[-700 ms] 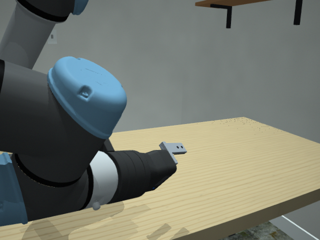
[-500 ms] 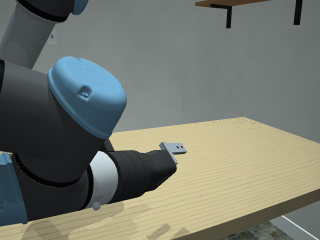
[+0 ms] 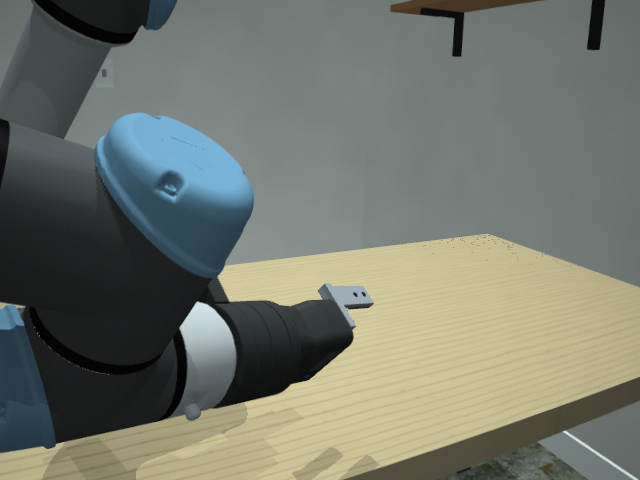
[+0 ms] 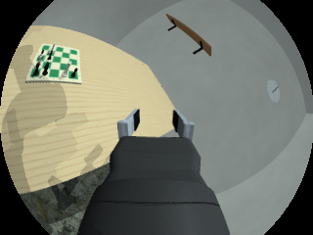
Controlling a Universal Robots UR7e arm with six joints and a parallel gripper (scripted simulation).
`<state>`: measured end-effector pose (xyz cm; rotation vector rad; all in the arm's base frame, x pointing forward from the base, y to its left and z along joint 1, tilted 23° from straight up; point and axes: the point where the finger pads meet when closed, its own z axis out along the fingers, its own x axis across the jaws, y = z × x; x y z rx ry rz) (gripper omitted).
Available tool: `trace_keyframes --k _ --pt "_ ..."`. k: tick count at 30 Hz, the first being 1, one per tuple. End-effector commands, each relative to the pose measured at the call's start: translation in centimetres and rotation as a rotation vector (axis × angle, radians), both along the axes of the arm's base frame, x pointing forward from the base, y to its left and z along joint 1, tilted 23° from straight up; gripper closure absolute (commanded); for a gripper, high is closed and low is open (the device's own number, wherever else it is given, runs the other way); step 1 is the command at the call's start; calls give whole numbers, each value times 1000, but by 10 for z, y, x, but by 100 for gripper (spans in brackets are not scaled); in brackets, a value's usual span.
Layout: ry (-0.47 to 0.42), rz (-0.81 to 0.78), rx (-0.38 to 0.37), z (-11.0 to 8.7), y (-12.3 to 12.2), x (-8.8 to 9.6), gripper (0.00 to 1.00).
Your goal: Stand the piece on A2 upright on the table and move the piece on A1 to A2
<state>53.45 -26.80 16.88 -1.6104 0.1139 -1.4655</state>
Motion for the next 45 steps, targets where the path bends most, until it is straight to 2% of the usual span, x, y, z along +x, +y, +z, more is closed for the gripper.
trace_keyframes --k 1,6,11,13,20,25,27,30,33,36,41,45 --pt "-1 8 2 1 1 0 0" --pt "0 55 20 0 11 -2 0" --pt "10 162 53 -2 31 -7 0" --pt "10 162 53 -2 31 -7 0" --pt "61 364 93 -12 65 -19 0" --pt "93 443 100 -19 78 -25 0" --pt "133 524 103 -27 89 -32 0" --pt "133 524 103 -27 89 -32 0" --pt "207 642 97 -41 105 -42 0" --pt "234 679 93 -46 110 -45 0" --pt "352 810 63 -68 124 -58 0" --pt "411 863 44 -79 129 -64 0"
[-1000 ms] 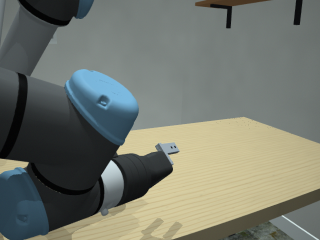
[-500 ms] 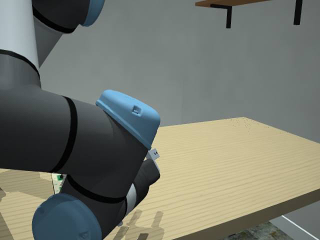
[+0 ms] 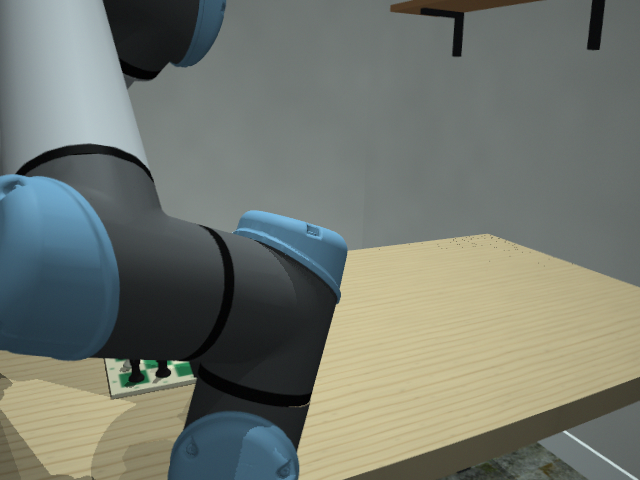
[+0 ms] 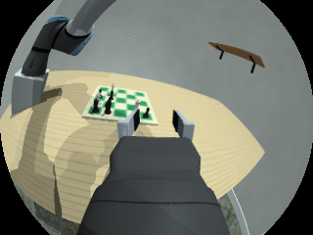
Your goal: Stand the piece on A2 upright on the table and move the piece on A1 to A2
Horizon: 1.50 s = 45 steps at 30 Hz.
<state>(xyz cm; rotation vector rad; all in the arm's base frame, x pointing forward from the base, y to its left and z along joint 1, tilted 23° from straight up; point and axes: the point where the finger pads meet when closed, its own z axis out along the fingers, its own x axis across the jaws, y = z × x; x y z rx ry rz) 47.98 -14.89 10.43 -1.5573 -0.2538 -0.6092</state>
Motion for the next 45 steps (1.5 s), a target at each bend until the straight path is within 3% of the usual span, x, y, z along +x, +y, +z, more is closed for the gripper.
trace_keyframes --k 1,14,45 --pt "78 98 -49 -15 10 -9 0" --pt "240 267 -180 -53 18 -25 0" --pt "246 273 -186 -55 19 -25 0"
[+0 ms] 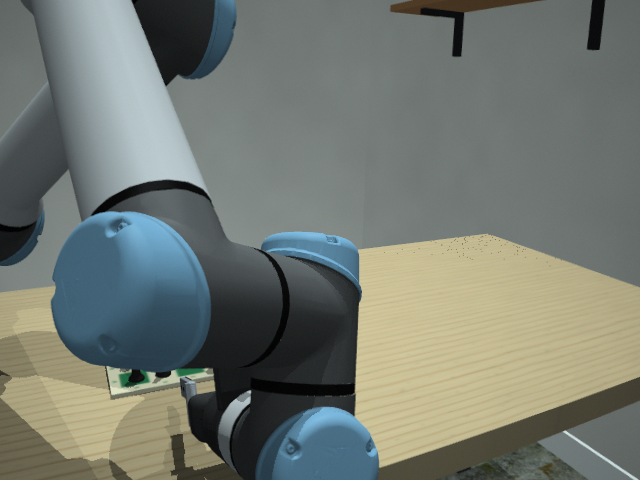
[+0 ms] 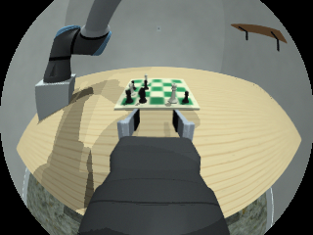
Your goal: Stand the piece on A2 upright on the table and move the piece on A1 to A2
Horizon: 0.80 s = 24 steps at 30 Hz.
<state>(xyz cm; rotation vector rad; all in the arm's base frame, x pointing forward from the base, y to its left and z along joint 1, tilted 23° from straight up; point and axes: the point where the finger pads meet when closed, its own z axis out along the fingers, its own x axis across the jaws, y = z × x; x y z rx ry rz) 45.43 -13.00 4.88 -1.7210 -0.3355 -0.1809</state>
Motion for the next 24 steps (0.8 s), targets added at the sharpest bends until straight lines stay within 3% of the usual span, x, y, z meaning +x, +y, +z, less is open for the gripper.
trace_keyframes --k 1,24 --pt "-1 0 -1 0 0 0 0" --pt "-1 0 -1 3 -1 -1 0"
